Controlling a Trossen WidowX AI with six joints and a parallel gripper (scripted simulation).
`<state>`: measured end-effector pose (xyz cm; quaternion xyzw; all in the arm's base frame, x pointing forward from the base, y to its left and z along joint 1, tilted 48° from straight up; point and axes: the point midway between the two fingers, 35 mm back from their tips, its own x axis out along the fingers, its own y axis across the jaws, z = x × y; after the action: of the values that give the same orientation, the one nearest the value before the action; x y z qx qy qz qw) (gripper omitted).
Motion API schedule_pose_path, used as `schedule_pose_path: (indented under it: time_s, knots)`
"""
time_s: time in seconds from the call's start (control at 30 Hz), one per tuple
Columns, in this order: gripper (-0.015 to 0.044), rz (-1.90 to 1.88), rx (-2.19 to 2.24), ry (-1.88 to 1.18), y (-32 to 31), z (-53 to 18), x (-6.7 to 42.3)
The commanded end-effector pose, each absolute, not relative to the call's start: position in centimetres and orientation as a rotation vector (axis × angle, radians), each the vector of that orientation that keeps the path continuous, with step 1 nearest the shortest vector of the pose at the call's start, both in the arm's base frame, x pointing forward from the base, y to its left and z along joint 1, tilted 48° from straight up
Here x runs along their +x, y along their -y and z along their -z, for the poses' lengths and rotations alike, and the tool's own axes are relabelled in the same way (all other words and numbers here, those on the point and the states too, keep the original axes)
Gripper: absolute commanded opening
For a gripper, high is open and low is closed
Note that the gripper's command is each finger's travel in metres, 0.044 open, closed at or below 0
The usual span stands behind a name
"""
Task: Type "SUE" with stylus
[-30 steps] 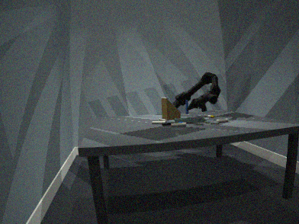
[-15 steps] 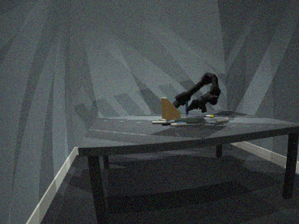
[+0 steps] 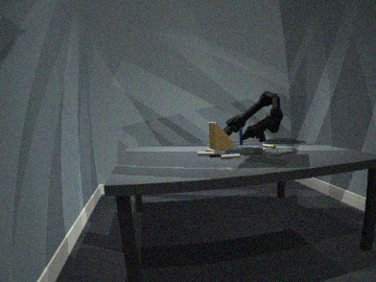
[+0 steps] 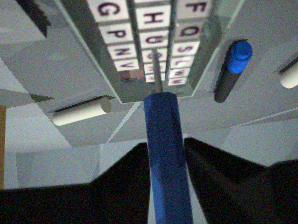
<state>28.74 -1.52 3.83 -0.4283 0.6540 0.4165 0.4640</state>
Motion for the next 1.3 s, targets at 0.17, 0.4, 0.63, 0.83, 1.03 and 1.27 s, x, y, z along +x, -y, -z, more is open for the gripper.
schedule_pose_path:
  time_s: [0.17,0.4,0.63,0.83,1.03,1.27]
  knots:
    - [0.0081,-1.023,-1.044,-1.608,1.27,-3.58,28.71]
    - [0.0081,-1.023,-1.044,-1.608,1.09,-3.41,28.74]
    - [0.0081,-1.023,-1.044,-1.608,0.87,-3.21,28.77]
    - [0.0081,-1.023,-1.044,-1.608,0.69,-3.05,28.8]
    - [0.0081,-1.023,-1.044,-1.608,0.84,-3.19,28.77]
    - [0.0081,-1.023,-1.044,-1.608,1.09,-3.41,28.75]
